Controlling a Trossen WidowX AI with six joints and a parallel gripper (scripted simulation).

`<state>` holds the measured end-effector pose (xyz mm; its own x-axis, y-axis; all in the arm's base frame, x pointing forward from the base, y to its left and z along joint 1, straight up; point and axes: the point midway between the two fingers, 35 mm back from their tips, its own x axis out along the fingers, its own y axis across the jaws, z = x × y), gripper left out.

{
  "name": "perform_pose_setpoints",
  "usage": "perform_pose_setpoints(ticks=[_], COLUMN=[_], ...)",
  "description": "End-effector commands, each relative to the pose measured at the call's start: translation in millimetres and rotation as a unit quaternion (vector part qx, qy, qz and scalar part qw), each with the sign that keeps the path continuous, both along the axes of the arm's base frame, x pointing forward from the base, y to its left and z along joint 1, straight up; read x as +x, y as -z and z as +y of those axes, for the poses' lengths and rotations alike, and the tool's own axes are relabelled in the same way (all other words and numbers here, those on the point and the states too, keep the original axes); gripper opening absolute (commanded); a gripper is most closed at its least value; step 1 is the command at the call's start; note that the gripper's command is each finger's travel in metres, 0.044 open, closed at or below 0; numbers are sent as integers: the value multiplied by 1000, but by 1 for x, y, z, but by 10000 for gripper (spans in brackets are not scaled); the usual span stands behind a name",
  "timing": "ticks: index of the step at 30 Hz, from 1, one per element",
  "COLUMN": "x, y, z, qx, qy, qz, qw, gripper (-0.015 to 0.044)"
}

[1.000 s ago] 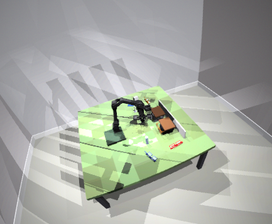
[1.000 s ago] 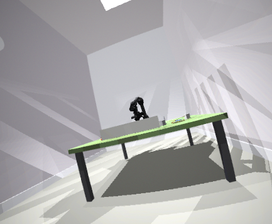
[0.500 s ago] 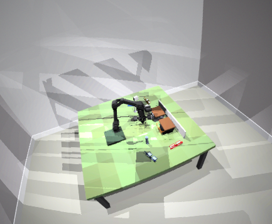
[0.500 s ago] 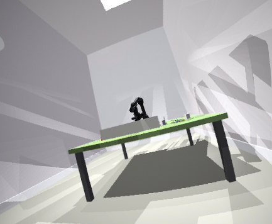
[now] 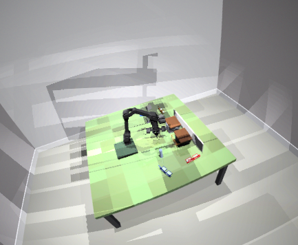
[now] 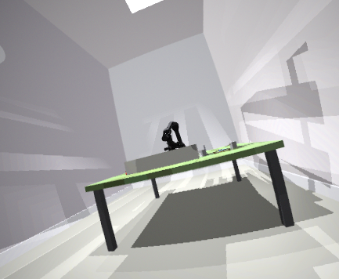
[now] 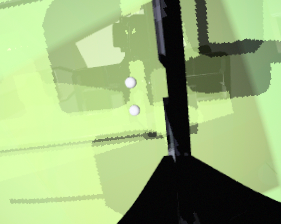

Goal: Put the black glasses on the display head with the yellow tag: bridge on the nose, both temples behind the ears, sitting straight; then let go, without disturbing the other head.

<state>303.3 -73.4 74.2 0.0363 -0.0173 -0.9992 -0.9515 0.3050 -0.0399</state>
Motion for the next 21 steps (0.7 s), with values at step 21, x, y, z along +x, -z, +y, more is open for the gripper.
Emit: perform_pose_setpoints(ticks=[21], x=[-3], y=[21], z=[1], qx=[1], qy=[-3], qz=[3], qw=[1000], gripper=[0])
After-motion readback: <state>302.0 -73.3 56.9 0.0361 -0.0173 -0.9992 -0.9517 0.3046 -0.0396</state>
